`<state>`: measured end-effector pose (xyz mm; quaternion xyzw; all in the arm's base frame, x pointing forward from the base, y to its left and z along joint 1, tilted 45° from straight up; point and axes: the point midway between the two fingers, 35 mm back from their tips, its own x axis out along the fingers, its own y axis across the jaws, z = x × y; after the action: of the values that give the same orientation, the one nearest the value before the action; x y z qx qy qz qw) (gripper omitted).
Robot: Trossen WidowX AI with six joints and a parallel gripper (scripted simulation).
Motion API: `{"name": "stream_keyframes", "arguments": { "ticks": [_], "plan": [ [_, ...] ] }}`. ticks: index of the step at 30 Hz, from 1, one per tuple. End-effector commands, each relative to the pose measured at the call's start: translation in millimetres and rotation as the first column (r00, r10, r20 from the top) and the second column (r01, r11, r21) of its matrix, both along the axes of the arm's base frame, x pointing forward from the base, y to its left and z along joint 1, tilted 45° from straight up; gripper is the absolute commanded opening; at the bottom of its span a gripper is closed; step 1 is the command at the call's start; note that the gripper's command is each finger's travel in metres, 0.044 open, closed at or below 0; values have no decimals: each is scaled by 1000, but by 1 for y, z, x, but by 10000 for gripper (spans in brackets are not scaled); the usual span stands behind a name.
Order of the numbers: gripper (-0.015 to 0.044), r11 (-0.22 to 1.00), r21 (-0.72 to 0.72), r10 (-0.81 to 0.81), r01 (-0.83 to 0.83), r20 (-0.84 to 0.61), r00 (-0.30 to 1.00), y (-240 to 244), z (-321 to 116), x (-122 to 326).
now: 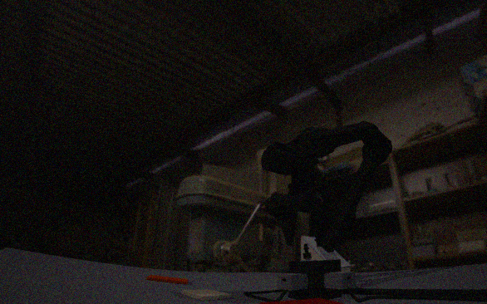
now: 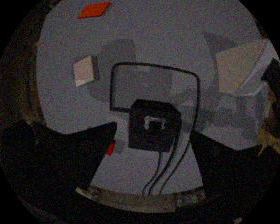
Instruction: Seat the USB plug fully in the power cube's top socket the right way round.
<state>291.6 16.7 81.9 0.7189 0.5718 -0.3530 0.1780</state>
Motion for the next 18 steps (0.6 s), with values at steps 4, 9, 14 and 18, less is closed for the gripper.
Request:
{"name": "stream_keyframes", "arguments": {
  "ticks": [4, 9, 14, 18],
  "plan": [
    [387, 1000, 0, 0, 0, -1, 1000, 0, 0, 0],
    [256, 1000, 0, 0, 0, -1, 1000, 0, 0, 0],
    [125, 1000, 0, 0, 0, -1, 1000, 0, 0, 0],
    [20, 1000, 0, 0, 0, -1, 1000, 0, 0, 0]
  ]
}}
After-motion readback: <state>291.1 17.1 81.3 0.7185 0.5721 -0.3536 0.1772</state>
